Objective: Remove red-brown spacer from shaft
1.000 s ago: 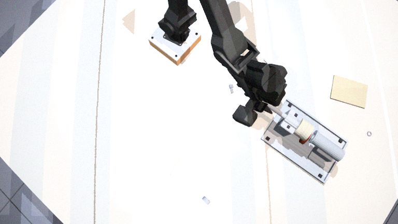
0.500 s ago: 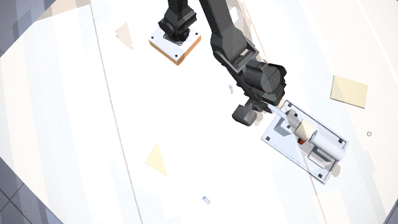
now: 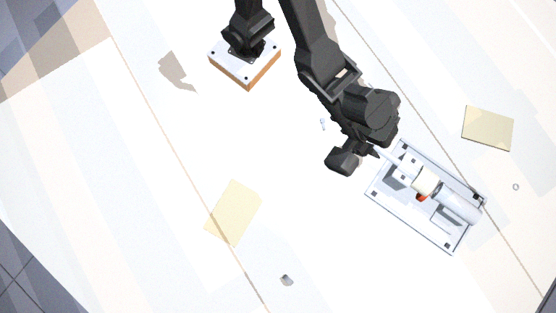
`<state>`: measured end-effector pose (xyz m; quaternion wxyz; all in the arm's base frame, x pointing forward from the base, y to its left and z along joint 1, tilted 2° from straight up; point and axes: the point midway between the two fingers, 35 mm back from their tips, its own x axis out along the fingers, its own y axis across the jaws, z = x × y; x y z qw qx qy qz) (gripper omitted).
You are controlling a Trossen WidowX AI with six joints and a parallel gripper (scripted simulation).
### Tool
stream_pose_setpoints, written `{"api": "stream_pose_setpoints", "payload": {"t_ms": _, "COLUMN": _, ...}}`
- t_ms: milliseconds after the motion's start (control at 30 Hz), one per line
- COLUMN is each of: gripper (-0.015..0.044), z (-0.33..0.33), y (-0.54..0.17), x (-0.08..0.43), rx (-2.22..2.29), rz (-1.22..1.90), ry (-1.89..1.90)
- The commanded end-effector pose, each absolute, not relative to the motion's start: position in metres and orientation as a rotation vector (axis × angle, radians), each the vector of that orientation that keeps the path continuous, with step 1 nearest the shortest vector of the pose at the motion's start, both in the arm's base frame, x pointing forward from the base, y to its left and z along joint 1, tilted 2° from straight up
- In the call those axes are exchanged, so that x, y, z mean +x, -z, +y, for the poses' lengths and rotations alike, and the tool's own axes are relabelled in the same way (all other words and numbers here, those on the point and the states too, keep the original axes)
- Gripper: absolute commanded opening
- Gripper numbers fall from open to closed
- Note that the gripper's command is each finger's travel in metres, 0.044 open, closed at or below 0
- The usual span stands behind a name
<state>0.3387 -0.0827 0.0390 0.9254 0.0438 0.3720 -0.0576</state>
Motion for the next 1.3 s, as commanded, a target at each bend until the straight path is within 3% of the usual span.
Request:
{"api": "stream_pose_setpoints", "payload": {"t_ms": 0, "gripper": 0.0, "z": -0.083, "y": -0.039, "x": 0.34, "rx": 0.087, "rz": 0.763, "ry": 0.116}}
{"api": "stream_pose_setpoints", "payload": {"t_ms": 1267, "gripper": 0.0, "z": -0.085, "y": -0.041, "x": 0.355, "rx": 0.086, "rz": 0.762, "ry": 0.116}}
